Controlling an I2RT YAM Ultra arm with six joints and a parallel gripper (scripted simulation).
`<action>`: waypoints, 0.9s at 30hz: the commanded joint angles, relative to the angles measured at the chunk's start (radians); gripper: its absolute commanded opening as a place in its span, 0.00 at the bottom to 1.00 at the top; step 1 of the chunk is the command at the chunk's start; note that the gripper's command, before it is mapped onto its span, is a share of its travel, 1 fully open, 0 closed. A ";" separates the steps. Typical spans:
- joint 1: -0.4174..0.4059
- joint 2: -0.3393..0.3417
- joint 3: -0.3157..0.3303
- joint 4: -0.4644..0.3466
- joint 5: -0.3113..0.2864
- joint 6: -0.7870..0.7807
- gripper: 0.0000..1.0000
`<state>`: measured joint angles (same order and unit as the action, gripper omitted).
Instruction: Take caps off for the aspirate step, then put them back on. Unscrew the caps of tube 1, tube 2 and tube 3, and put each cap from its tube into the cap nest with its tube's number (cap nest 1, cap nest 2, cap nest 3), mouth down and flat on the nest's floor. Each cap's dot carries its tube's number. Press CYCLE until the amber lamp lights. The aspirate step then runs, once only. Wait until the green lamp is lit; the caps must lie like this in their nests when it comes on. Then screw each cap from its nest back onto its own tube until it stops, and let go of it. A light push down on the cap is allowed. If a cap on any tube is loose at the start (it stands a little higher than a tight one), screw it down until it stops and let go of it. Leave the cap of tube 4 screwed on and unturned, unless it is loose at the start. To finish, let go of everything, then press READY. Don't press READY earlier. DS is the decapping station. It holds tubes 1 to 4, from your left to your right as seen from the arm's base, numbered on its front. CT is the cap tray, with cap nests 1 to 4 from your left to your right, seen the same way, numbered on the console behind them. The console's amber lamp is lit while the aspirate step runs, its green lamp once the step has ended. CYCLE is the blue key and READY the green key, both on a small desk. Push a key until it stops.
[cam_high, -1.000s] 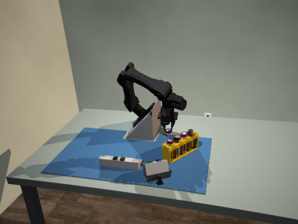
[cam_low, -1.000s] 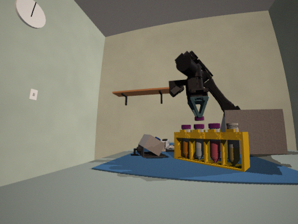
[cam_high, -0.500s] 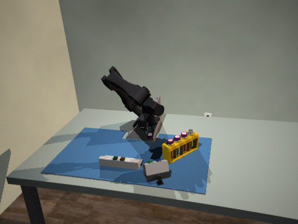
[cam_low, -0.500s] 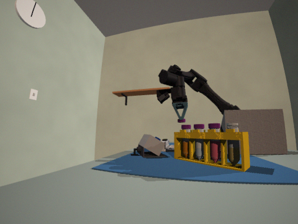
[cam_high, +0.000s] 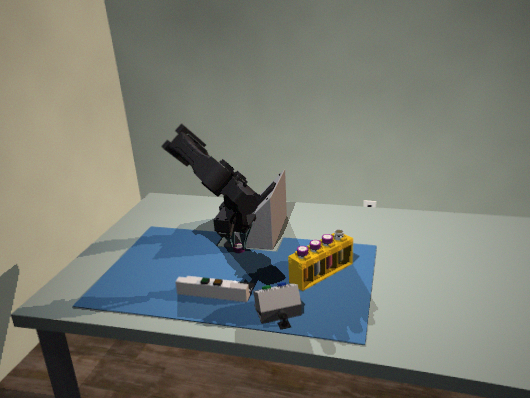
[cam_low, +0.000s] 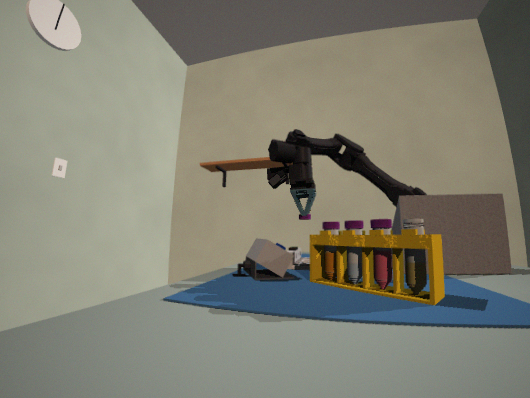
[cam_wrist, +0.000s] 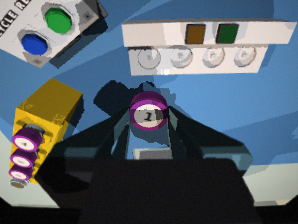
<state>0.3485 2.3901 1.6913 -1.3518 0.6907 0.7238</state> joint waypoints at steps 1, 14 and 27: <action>0.029 -0.013 0.011 -0.004 0.012 -0.023 0.00; 0.030 -0.011 0.018 -0.010 0.011 -0.021 0.00; 0.031 -0.007 0.029 -0.018 0.010 -0.020 0.00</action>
<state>0.3523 2.3882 1.7103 -1.3697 0.6949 0.7036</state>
